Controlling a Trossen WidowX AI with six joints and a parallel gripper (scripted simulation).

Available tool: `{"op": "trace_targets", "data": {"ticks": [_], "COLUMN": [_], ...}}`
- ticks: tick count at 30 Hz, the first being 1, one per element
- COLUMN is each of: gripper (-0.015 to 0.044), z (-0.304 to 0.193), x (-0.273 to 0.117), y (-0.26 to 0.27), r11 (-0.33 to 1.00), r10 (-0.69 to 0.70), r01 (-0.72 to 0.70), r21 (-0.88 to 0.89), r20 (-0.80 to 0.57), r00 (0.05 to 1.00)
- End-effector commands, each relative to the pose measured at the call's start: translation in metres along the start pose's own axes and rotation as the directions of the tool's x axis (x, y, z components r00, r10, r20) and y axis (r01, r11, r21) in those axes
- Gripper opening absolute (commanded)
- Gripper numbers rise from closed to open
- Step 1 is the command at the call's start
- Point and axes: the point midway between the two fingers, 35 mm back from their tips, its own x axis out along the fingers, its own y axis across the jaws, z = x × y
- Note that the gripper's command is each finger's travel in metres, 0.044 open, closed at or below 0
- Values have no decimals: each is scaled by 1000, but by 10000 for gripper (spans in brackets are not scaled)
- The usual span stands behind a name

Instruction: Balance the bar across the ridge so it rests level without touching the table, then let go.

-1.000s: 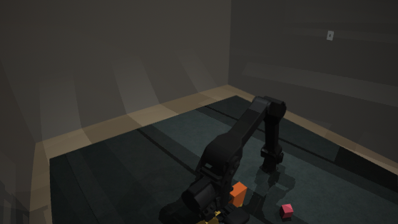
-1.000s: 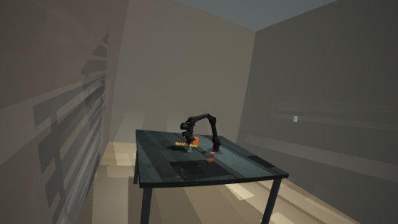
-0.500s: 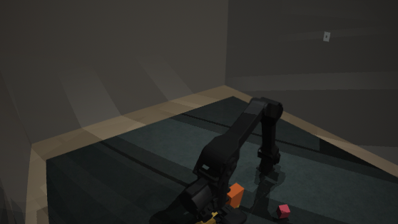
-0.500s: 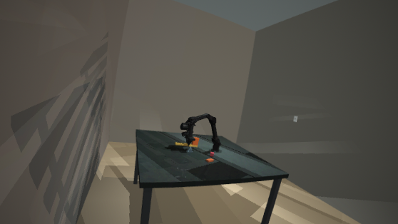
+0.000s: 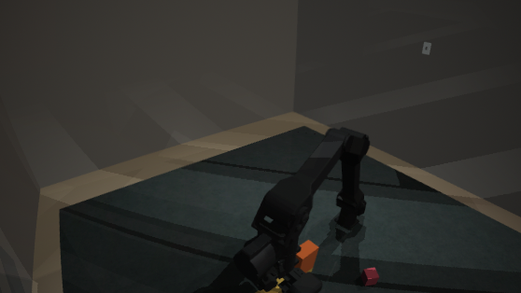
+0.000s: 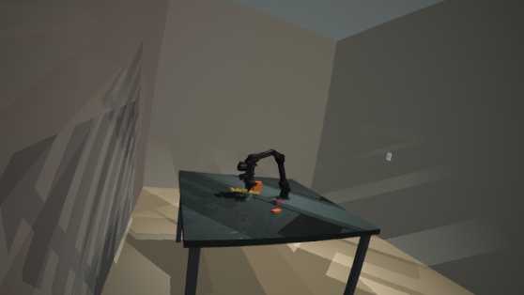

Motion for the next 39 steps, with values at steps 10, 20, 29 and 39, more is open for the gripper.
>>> {"op": "trace_targets", "data": {"ticks": [10,20,29,39], "gripper": [0,0,0,0], "z": [0,0,0,0], "x": [1,2,2,3], "y": [0,0,0,0], "r11": [1000,1000,1000,1000], "r10": [1,1,1,1], "r01": [-1,-1,-1,-1], "r21": [-3,-3,-3,-3], "r20": [2,2,2,2], "r00": [1000,1000,1000,1000]}}
